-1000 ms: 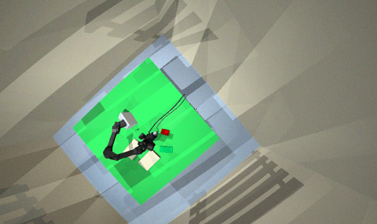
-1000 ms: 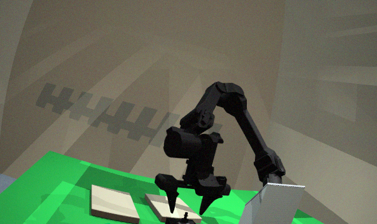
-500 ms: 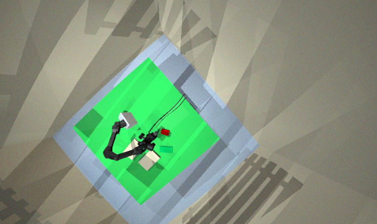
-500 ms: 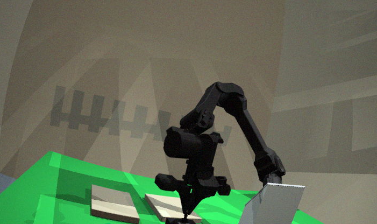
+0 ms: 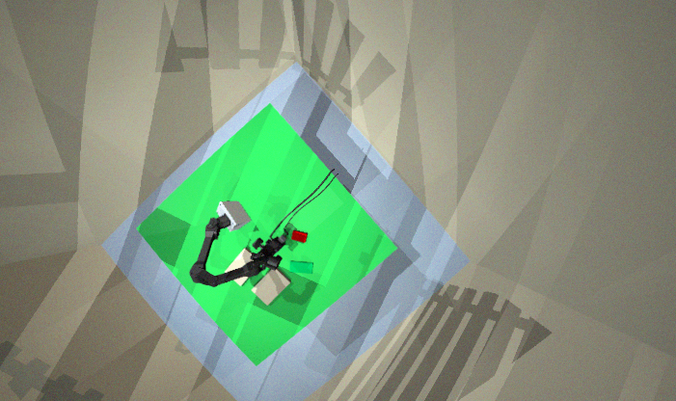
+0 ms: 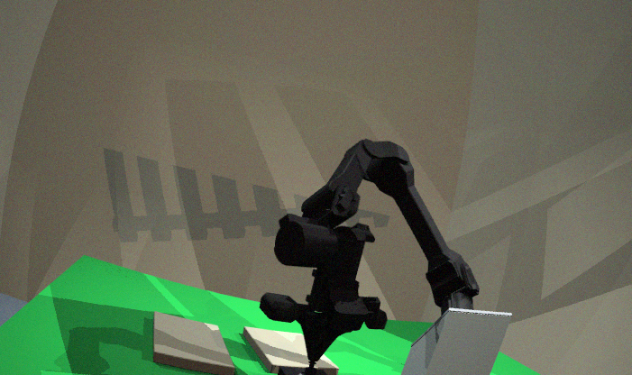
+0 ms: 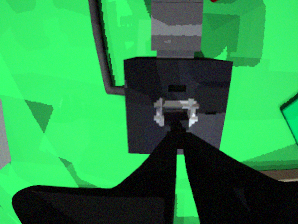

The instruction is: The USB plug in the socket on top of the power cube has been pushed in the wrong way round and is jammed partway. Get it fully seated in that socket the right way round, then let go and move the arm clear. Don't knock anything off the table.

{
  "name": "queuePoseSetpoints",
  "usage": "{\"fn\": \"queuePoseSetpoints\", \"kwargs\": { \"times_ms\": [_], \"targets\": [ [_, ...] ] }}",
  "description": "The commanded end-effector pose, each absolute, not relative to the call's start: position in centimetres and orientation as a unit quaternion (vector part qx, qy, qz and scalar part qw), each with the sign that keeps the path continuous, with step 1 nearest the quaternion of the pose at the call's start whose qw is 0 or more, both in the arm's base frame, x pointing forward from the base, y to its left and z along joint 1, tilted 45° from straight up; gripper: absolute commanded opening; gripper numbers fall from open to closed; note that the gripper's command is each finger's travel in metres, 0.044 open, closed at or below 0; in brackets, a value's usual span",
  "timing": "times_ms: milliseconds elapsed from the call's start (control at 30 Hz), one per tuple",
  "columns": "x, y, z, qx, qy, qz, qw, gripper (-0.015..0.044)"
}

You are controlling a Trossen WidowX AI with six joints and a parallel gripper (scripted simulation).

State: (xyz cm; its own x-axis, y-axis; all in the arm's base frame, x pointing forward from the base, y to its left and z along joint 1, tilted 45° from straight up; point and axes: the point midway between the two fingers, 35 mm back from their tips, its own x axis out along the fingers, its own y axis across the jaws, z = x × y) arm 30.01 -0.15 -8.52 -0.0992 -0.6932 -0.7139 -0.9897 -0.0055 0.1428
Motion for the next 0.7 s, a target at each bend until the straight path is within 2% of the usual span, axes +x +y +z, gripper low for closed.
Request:
{"fn": "queuePoseSetpoints", "kwargs": {
  "times_ms": [0,667],
  "targets": [
    [30.01,-0.15,-8.52,-0.631,0.667,0.324,0.229,0.0],
    [30.14,0.77,-7.61,-0.631,0.667,0.324,0.229,0.0]
  ]
}}
